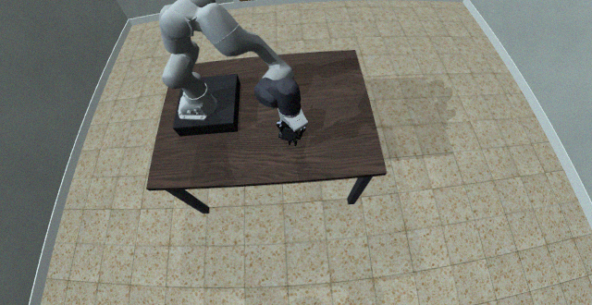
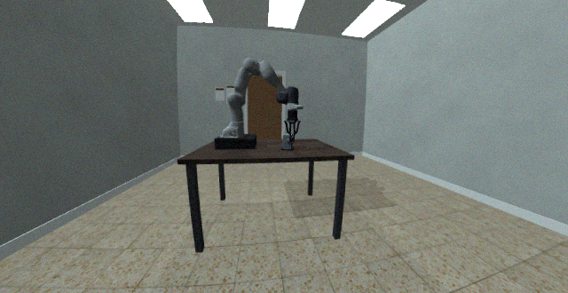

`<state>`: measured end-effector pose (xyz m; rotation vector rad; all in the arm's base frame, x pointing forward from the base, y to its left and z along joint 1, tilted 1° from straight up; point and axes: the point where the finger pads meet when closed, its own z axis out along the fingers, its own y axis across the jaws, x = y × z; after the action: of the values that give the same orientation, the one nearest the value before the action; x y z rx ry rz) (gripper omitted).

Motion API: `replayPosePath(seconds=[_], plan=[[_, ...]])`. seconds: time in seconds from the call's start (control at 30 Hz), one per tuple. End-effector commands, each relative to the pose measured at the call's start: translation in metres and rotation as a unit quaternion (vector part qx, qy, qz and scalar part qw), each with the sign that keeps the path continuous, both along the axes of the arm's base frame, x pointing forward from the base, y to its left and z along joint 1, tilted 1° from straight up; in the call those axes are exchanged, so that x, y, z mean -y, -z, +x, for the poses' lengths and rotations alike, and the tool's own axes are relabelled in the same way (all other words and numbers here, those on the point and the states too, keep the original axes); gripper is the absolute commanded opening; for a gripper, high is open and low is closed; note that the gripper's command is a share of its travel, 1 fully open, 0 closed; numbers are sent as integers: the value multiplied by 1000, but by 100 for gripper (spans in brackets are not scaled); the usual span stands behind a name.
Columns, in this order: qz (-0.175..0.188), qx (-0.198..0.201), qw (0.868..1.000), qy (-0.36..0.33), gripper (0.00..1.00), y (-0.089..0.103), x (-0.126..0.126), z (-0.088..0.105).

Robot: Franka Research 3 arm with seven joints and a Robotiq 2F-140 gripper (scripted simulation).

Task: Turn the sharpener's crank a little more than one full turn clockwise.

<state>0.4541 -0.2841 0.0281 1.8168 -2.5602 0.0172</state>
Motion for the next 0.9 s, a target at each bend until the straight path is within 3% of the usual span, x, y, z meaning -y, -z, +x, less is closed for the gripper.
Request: replayPosePath(seconds=[0.0, 0.57, 0.6, 0.87], plan=[[0, 1, 1000, -3, 10, 2, 0, 1], [0, 1, 1000, -3, 10, 2, 0, 1], [0, 1, 1000, -3, 39, 2, 0, 1], [0, 1, 1000, -3, 39, 2, 0, 1]])
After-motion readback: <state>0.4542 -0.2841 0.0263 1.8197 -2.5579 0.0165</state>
